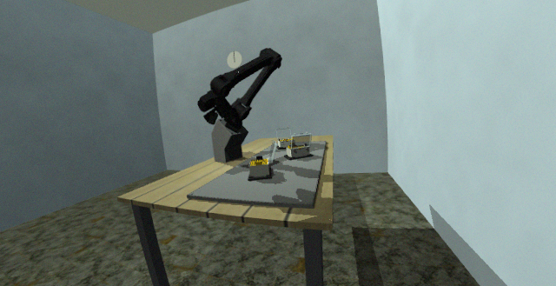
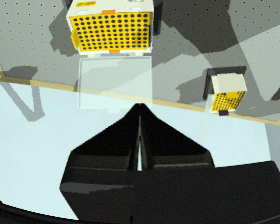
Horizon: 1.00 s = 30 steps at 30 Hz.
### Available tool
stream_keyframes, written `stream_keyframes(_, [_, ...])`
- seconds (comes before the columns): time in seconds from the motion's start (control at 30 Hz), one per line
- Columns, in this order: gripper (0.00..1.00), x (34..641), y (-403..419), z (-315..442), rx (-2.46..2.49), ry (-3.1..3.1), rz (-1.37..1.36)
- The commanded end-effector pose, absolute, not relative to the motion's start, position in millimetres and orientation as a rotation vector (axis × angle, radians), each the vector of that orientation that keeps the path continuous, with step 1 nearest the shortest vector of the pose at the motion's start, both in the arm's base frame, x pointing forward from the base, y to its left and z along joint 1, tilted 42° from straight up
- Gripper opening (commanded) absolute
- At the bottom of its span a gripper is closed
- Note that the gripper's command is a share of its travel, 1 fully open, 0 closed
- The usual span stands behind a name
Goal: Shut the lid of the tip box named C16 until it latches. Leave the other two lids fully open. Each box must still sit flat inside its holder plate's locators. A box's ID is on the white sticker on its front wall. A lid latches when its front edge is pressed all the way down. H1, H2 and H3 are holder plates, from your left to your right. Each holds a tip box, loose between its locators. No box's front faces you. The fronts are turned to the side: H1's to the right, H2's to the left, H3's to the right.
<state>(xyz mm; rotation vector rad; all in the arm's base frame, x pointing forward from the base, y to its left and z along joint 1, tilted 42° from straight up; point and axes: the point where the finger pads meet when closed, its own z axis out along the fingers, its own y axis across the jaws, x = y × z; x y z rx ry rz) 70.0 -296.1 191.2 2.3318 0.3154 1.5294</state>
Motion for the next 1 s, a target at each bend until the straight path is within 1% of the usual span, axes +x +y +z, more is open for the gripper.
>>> stream_keyframes(0.0, [0.00, 64.5, -309.8, 202.5, 2.317, 0.345, 1.501])
stream_keyframes(0.5, [0.00, 64.5, -309.8, 202.5, 2.317, 0.345, 1.501])
stream_keyframes(0.97, [0.00, 118.5, -303.9, 250.1, 2.206, 0.814, 1.183])
